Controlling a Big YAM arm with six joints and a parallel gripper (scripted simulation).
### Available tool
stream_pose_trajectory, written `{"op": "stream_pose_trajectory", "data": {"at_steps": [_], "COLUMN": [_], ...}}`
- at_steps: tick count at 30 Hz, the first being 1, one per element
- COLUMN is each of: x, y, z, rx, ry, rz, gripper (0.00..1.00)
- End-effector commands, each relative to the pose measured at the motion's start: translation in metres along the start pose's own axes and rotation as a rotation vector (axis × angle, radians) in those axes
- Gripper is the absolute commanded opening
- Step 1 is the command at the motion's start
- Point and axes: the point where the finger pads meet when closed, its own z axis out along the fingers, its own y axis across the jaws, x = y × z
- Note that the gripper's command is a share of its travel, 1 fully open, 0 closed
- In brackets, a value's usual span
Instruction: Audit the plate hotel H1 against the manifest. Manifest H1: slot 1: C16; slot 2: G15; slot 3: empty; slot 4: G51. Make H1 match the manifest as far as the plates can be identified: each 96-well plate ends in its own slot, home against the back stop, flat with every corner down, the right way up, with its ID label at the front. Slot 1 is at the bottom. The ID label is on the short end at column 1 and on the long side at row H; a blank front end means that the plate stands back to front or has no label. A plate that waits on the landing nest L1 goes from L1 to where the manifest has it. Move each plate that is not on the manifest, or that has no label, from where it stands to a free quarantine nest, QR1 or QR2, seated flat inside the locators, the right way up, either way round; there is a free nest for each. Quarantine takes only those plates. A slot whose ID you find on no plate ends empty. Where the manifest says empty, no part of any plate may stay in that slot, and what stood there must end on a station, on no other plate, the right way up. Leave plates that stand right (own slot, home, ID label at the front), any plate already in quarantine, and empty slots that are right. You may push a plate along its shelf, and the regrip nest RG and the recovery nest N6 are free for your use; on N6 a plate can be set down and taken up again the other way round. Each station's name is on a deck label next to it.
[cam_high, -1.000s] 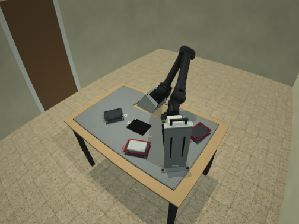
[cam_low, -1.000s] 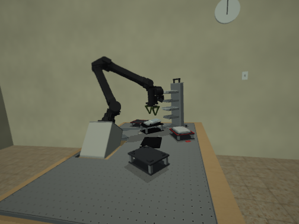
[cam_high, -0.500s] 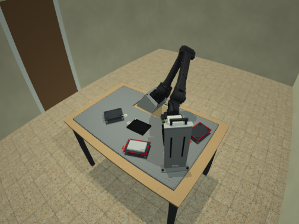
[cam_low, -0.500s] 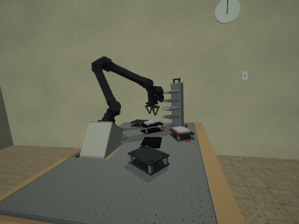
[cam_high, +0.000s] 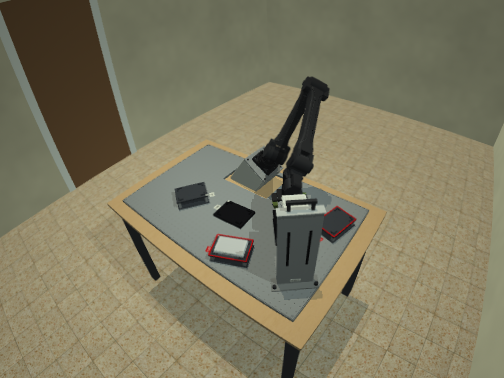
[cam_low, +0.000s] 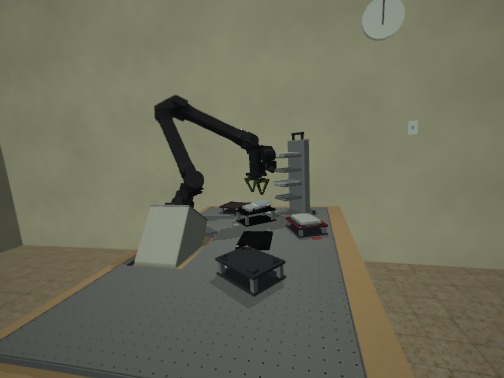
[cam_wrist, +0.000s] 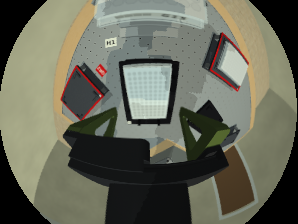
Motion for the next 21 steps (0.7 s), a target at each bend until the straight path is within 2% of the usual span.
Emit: {"op": "stream_pose_trajectory", "data": {"at_steps": [1, 21], "x": [0.001, 0.002], "y": [0.001, 0.002], "z": [0.010, 0.034], "rx": [-0.002, -0.002], "ry": [0.006, 0.006], "rz": [-0.001, 0.000], "gripper": [1.00, 1.00]}}
